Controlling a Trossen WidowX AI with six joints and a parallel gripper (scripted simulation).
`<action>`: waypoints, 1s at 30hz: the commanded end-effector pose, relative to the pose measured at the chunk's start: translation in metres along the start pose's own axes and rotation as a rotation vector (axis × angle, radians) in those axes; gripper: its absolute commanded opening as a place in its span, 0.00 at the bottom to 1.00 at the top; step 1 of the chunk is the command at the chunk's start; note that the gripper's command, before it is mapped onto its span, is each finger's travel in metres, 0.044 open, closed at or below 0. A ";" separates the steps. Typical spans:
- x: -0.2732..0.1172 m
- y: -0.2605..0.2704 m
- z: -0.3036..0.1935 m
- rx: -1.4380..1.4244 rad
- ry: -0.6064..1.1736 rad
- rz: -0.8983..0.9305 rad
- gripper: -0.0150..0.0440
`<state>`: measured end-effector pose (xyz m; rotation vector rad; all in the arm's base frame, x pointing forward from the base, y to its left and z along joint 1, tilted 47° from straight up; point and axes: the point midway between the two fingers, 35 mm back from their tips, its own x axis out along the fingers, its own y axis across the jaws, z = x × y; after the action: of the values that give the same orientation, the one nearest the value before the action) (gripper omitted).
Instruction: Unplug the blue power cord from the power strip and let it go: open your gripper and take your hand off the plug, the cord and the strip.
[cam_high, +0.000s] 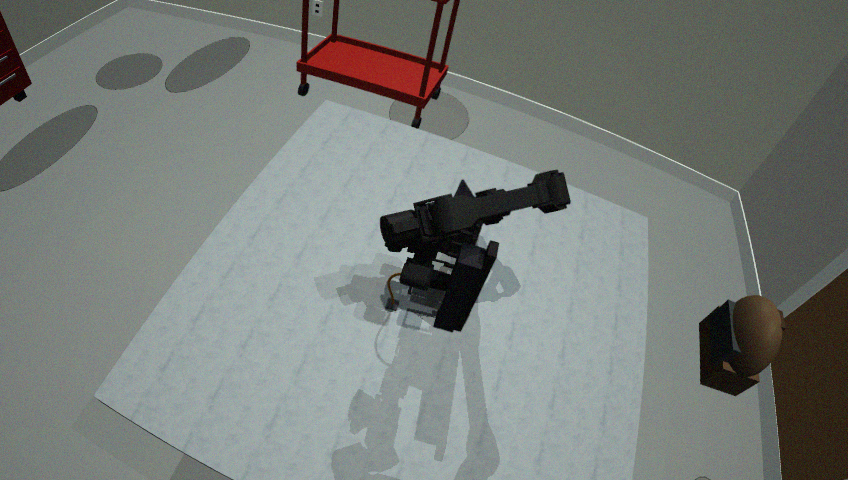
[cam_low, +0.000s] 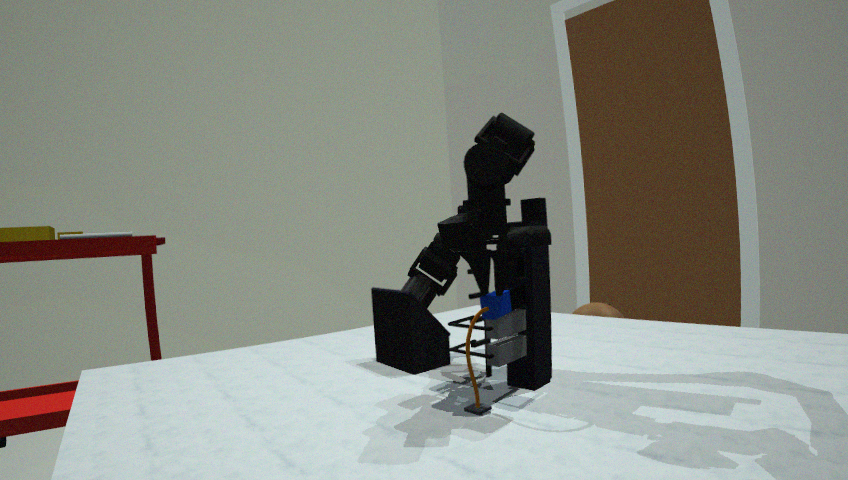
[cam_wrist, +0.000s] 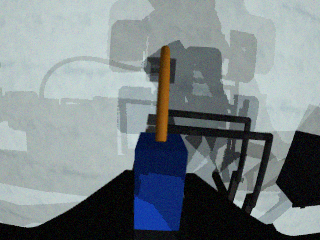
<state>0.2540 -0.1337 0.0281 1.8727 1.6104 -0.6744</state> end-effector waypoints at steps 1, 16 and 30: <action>0.000 0.000 0.000 0.001 0.000 -0.002 0.31; -0.001 0.001 0.016 0.002 -0.001 -0.002 0.25; -0.003 0.002 0.039 0.003 -0.002 -0.002 0.25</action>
<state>0.2539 -0.1561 0.0047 1.8778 1.6191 -0.6810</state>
